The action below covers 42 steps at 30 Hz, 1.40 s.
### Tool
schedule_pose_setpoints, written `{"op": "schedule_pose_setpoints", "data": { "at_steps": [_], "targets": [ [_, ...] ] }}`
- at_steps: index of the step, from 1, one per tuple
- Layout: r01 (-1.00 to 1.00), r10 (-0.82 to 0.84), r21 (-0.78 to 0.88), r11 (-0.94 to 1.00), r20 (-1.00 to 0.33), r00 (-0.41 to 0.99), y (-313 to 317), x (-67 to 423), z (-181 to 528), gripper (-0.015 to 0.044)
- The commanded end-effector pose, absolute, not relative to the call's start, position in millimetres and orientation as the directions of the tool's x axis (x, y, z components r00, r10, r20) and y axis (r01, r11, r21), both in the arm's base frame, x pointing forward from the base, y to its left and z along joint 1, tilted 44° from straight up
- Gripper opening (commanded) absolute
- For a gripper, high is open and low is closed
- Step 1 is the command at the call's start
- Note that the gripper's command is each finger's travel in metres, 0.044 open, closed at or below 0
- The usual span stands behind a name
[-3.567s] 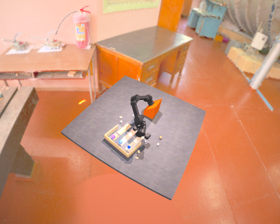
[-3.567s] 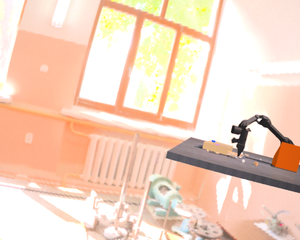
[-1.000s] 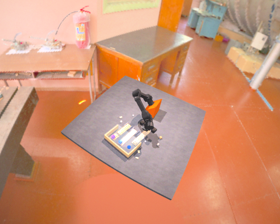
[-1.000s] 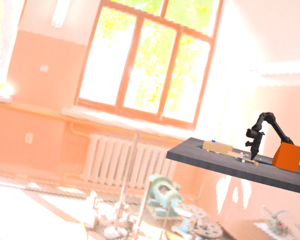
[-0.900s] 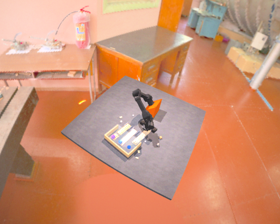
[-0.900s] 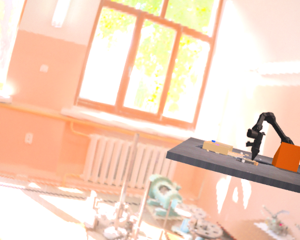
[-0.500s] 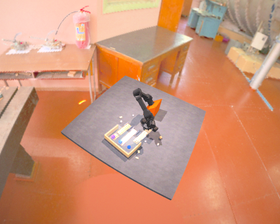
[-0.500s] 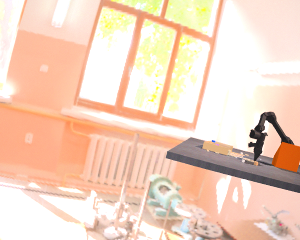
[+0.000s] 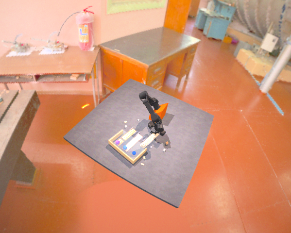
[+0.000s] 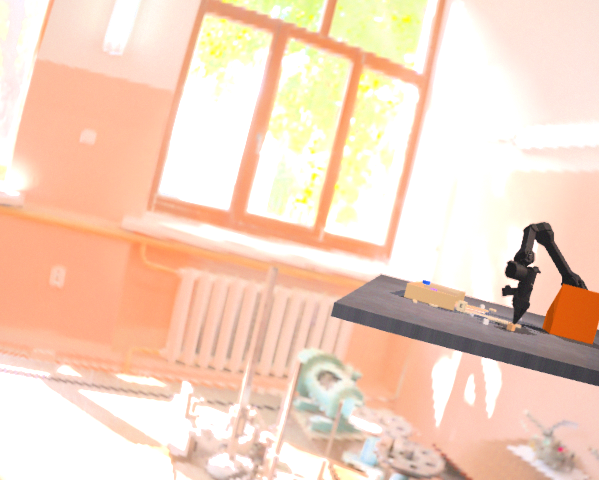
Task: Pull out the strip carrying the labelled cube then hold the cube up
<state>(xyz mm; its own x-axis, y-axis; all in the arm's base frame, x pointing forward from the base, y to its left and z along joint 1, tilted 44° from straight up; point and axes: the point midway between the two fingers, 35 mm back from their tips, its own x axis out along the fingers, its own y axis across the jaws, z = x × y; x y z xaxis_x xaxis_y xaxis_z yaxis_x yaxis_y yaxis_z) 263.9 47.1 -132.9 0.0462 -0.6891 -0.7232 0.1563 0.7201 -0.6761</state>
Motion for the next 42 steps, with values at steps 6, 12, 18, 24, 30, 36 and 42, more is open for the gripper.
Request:
{"op": "schedule_pose_setpoints", "data": {
  "at_steps": [6, 12, 18, 24, 30, 36, 42],
  "targets": [
    [0.147, -0.691, -0.681, 0.717, -0.723, 0.021, 44.9, 241.8, -137.7, 0.0000],
    [0.147, -0.691, -0.681, 0.717, -0.723, 0.021, 46.0, 233.0, -139.0, 0.0000],
    [0.147, -0.691, -0.681, 0.717, -0.723, 0.021, 46.2, 231.1, -139.3, 0.0000],
    [0.147, -0.691, -0.681, 0.717, -0.723, 0.021, 46.2, 231.1, -139.3, 0.0000],
    [0.147, -0.689, -0.679, 0.719, -0.725, 0.021, 79.8, 238.2, -107.1, 0.0000],
    [0.218, -0.689, -0.669, 0.710, -0.725, 0.021, 77.3, 248.1, -107.2, 0.0053],
    [0.289, -0.690, -0.656, 0.698, -0.724, 0.022, 75.3, 270.7, -102.9, 0.0210]
  ]
}}
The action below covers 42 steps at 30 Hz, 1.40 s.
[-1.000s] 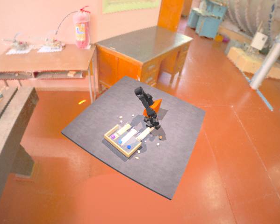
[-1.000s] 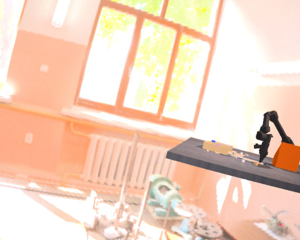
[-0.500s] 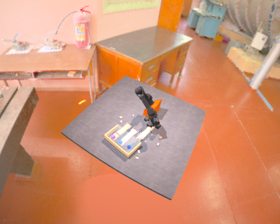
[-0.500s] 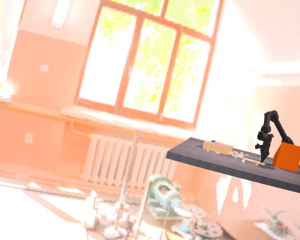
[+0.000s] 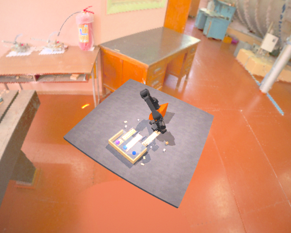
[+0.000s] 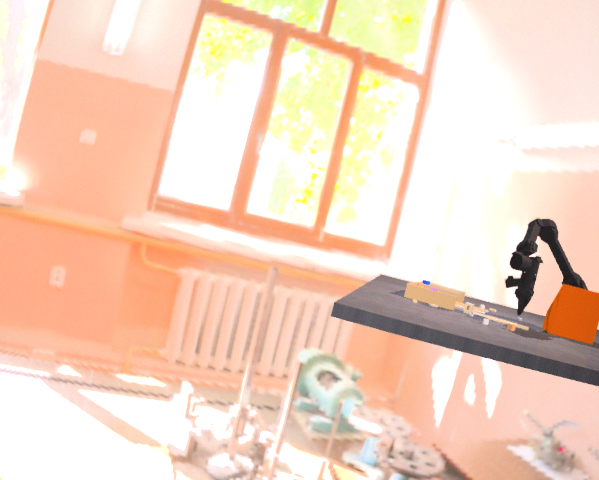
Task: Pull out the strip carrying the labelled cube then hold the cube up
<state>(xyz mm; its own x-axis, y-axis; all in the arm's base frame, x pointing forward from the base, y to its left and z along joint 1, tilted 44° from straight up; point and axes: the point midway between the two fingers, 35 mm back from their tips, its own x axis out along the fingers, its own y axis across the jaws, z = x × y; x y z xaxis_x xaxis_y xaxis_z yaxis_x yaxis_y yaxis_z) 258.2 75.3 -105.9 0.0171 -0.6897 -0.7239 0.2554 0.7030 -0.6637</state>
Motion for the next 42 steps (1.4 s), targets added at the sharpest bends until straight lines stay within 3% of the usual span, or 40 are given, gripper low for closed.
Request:
{"op": "schedule_pose_setpoints", "data": {
  "at_steps": [1, 9, 42],
  "targets": [
    [0.289, -0.690, -0.656, 0.697, -0.724, 0.022, 74.9, 275.4, -101.9, 0.0236],
    [0.290, -0.690, -0.656, 0.697, -0.723, 0.023, 73.7, 299.7, -96.4, 0.0440],
    [0.294, -0.691, -0.655, 0.696, -0.722, 0.028, 71.0, 404.3, -73.1, 0.0440]
  ]
}}
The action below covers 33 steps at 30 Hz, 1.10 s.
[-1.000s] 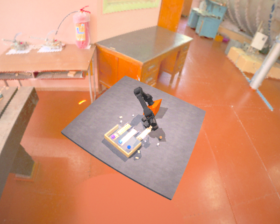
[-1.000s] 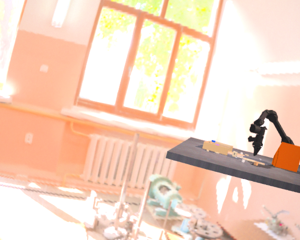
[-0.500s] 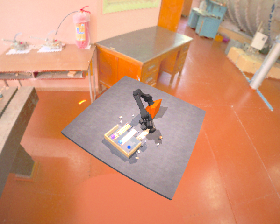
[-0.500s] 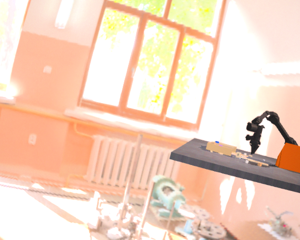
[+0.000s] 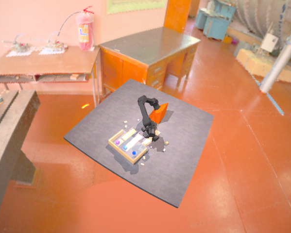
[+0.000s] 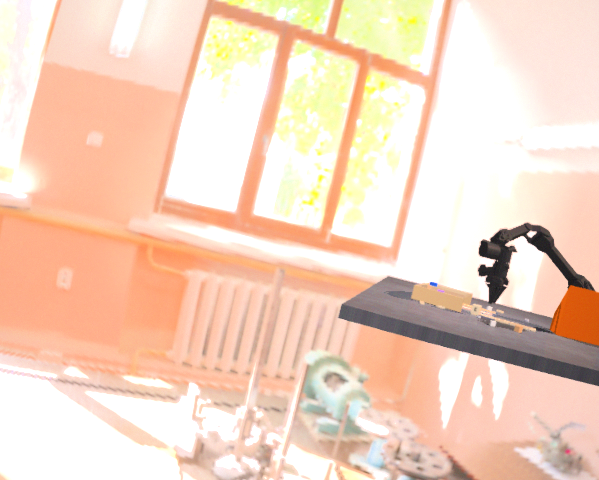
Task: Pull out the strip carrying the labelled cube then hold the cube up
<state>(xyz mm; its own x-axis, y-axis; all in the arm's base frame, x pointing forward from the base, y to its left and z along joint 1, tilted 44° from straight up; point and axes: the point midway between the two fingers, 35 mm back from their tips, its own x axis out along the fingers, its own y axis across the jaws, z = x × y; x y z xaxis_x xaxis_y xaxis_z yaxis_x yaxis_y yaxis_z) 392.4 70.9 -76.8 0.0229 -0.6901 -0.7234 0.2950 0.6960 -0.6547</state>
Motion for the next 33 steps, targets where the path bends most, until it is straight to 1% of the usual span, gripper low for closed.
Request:
{"op": "schedule_pose_setpoints", "data": {
  "at_steps": [1, 13, 20, 33],
  "targets": [
    [0.294, -0.691, -0.655, 0.696, -0.722, 0.028, 71.1, 407.7, -72.3, 0.0440],
    [0.296, -0.691, -0.654, 0.696, -0.722, 0.029, 71.9, 442.6, -62.9, 0.0440],
    [0.296, -0.691, -0.654, 0.696, -0.722, 0.029, 66.0, 443.4, -69.3, 0.0256],
    [0.296, -0.692, -0.655, 0.696, -0.722, 0.029, 51.2, 444.5, -84.7, 0.0250]
  ]
}}
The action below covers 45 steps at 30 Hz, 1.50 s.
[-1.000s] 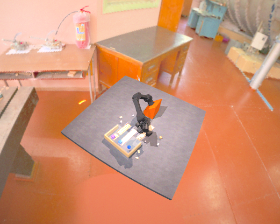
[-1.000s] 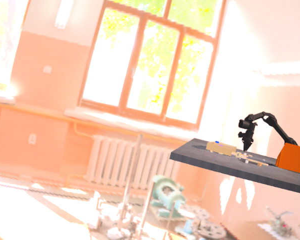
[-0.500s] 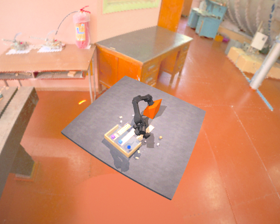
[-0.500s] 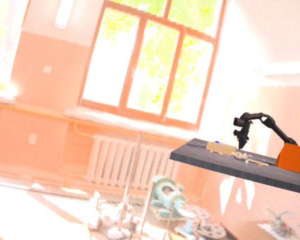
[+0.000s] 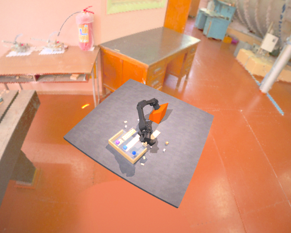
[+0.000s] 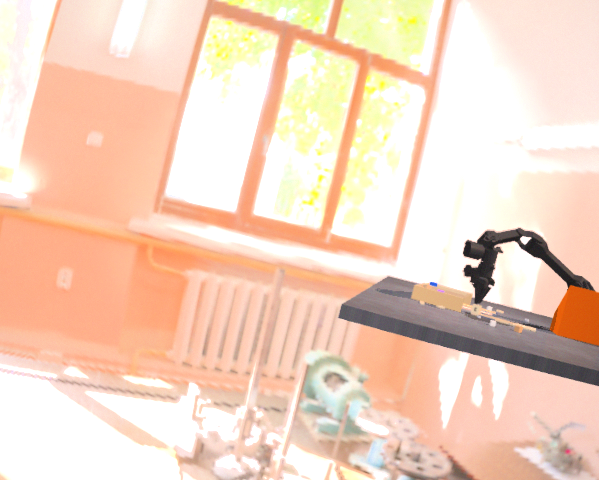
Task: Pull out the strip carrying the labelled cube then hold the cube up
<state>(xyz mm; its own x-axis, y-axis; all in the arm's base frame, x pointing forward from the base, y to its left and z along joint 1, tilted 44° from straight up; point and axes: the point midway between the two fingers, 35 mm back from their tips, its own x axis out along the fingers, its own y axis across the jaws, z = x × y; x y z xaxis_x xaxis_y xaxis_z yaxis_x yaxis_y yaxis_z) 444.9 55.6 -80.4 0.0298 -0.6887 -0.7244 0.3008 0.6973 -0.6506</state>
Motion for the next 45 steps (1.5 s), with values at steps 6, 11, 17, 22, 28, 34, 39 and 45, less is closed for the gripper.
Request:
{"op": "schedule_pose_setpoints", "data": {
  "at_steps": [6, 11, 17, 22, 28, 34, 39, 45],
  "targets": [
    [0.296, -0.692, -0.655, 0.695, -0.721, 0.029, 44.2, 444.6, -91.6, 0.0250],
    [0.296, -0.692, -0.655, 0.695, -0.721, 0.029, 38.3, 444.4, -97.3, 0.0250],
    [0.296, -0.693, -0.656, 0.694, -0.720, 0.029, 33.1, 444.2, -102.3, 0.0250],
    [0.301, -0.690, -0.653, 0.695, -0.723, 0.028, 35.0, 444.8, -100.2, 0.0145],
    [0.301, -0.690, -0.653, 0.695, -0.723, 0.028, 35.0, 444.8, -100.2, 0.0105],
    [0.300, -0.690, -0.653, 0.696, -0.723, 0.028, 37.0, 440.9, -97.4, 0.0000],
    [0.298, -0.690, -0.653, 0.696, -0.723, 0.028, 43.1, 426.8, -87.9, 0.0000],
    [0.296, -0.691, -0.654, 0.696, -0.723, 0.027, 49.2, 408.5, -76.8, 0.0000]
  ]
}}
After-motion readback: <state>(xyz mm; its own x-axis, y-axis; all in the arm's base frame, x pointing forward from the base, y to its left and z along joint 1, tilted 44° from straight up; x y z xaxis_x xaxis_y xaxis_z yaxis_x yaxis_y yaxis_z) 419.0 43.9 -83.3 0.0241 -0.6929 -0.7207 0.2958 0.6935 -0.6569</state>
